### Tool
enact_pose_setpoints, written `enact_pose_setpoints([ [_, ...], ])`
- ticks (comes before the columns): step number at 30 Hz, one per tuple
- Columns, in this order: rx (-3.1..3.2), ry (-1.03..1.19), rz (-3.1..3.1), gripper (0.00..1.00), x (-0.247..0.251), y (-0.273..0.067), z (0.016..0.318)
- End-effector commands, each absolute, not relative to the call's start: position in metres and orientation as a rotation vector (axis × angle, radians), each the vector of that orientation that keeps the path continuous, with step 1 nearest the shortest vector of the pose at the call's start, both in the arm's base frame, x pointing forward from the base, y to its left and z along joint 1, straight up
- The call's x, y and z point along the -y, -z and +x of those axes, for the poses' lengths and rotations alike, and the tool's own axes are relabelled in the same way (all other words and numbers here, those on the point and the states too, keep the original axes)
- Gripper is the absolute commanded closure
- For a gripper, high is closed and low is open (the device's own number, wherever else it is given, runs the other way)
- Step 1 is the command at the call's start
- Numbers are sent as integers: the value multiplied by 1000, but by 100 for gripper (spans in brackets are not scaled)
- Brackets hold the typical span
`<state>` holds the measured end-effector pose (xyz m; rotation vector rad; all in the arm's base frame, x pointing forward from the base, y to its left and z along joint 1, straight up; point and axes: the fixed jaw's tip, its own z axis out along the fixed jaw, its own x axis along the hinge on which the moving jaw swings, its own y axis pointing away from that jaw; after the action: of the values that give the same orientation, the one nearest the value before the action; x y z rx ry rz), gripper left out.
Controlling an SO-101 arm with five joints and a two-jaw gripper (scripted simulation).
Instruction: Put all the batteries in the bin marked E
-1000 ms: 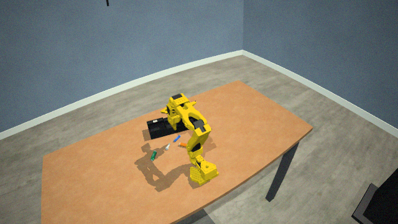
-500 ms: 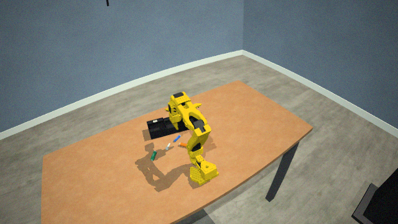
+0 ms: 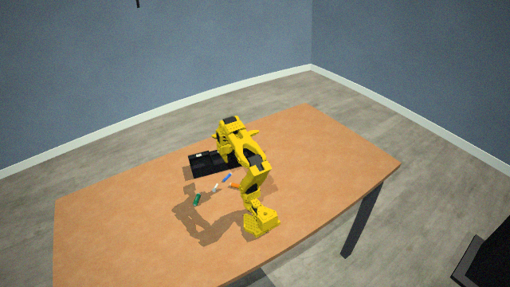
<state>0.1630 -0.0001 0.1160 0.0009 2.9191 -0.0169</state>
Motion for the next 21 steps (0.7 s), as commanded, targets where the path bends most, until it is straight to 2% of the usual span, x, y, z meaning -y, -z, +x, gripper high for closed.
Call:
enact_pose_setpoints([
  [1, -2862, 19, 21, 0, 1, -126, 166],
  [13, -2864, 20, 27, 0, 2, -126, 167],
  [21, -2785, 47, 77, 0, 16, -131, 193],
])
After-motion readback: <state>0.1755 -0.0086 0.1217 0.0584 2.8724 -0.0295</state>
